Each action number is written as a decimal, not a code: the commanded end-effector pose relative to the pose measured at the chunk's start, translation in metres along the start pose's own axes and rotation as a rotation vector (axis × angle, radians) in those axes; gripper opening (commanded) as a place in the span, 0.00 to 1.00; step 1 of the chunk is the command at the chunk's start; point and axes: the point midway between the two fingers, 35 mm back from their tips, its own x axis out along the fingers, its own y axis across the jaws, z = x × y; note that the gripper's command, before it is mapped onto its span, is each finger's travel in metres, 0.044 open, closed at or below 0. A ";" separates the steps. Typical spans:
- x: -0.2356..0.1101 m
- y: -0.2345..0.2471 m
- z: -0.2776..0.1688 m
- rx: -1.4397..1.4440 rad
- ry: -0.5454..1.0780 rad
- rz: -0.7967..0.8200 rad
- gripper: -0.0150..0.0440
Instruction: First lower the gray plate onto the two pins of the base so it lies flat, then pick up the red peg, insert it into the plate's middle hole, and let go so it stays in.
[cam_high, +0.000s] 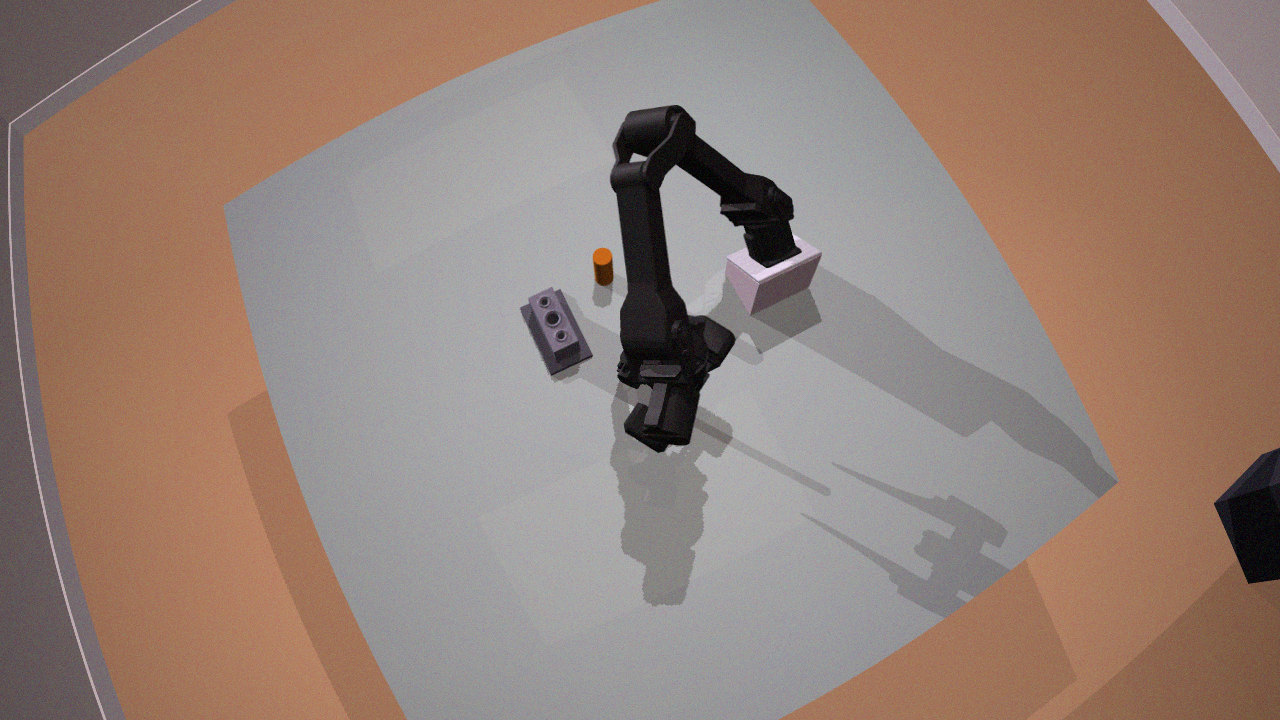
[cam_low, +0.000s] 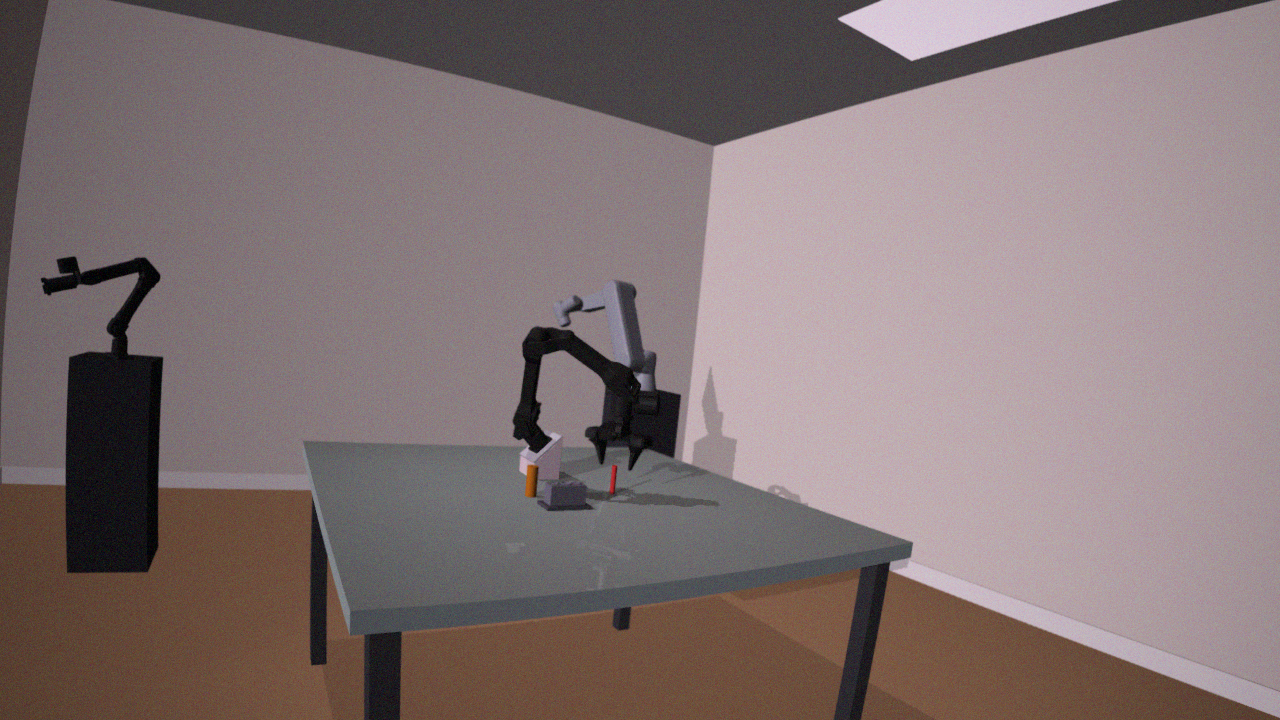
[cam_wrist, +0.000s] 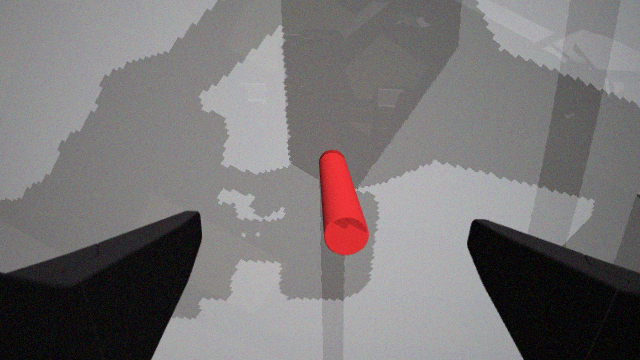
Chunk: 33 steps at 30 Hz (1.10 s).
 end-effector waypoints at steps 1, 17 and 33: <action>0.007 0.000 0.000 -0.006 -0.005 0.001 1.00; 0.033 -0.002 0.000 -0.005 -0.007 0.000 1.00; 0.035 -0.002 0.001 -0.005 -0.007 0.000 0.42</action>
